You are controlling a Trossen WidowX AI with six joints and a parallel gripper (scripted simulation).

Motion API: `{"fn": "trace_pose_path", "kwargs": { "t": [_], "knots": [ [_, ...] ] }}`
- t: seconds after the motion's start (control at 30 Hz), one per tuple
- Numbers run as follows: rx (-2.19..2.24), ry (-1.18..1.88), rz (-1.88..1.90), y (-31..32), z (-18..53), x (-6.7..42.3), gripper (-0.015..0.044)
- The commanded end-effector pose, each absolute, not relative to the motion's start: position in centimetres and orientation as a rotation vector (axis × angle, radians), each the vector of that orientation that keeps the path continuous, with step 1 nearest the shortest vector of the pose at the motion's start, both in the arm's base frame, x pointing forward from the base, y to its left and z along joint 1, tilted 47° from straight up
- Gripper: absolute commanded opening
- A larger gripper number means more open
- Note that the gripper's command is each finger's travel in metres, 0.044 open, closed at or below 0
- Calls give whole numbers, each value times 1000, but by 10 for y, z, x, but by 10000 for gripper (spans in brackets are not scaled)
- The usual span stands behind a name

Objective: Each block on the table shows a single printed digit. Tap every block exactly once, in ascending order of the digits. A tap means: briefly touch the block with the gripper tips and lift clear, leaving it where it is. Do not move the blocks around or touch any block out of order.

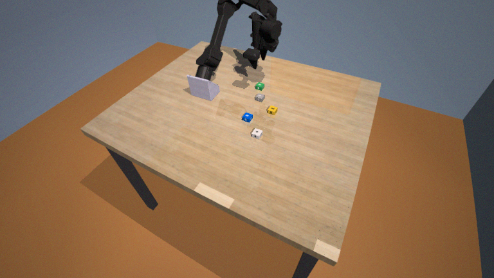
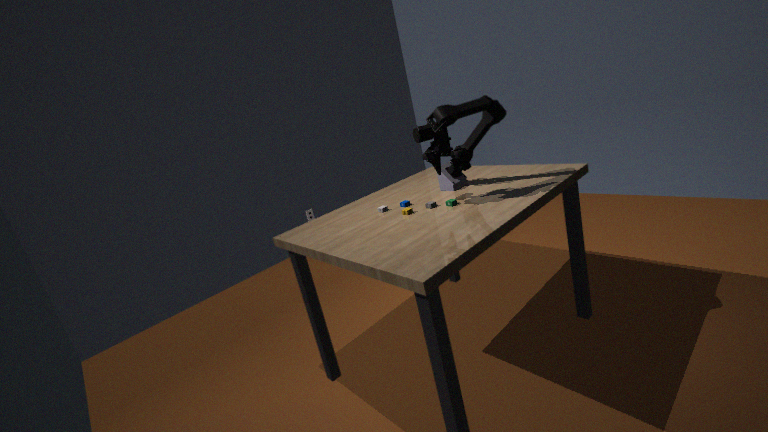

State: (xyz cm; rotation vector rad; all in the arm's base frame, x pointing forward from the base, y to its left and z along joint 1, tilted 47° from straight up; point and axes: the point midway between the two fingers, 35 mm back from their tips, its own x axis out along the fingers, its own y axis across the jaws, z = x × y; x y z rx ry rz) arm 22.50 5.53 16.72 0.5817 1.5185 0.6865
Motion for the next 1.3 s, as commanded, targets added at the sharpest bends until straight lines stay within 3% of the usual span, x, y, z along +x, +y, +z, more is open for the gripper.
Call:
{"fn": "trace_pose_path", "kwargs": {
  "t": [0.0,0.1,0.57,1.27],
  "knots": [
    [590,1521,685,56,168,225,400],
    [589,1521,684,53,166,231,400],
    [581,1513,682,-20,80,361,400],
    [581,1512,682,-23,74,365,400]
  ]
}}
